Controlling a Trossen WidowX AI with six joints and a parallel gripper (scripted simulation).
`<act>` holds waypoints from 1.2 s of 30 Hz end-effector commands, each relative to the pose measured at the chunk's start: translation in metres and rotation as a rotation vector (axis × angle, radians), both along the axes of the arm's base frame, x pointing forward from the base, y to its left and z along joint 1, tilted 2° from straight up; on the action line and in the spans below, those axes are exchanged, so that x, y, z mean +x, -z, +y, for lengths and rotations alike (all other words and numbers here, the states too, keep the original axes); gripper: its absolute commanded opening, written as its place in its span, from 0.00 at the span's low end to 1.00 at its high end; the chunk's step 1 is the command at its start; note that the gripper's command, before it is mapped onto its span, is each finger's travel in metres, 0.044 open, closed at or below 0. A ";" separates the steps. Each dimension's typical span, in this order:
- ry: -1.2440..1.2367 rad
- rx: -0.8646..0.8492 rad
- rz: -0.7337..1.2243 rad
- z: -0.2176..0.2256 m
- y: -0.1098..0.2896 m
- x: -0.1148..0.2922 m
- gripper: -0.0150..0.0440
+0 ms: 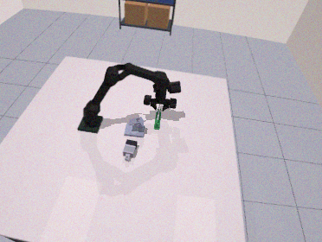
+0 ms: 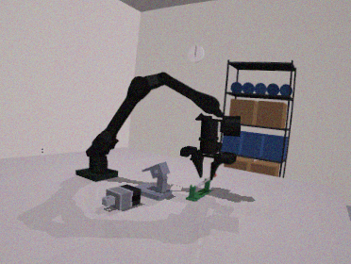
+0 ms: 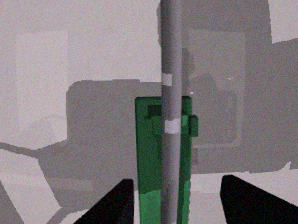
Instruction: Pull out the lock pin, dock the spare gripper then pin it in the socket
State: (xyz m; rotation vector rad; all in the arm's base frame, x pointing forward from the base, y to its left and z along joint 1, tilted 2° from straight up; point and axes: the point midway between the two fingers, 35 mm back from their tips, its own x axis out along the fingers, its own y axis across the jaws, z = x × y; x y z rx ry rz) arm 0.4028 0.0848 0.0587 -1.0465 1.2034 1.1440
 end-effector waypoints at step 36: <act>-0.003 -0.006 0.006 -0.001 0.033 -0.003 0.25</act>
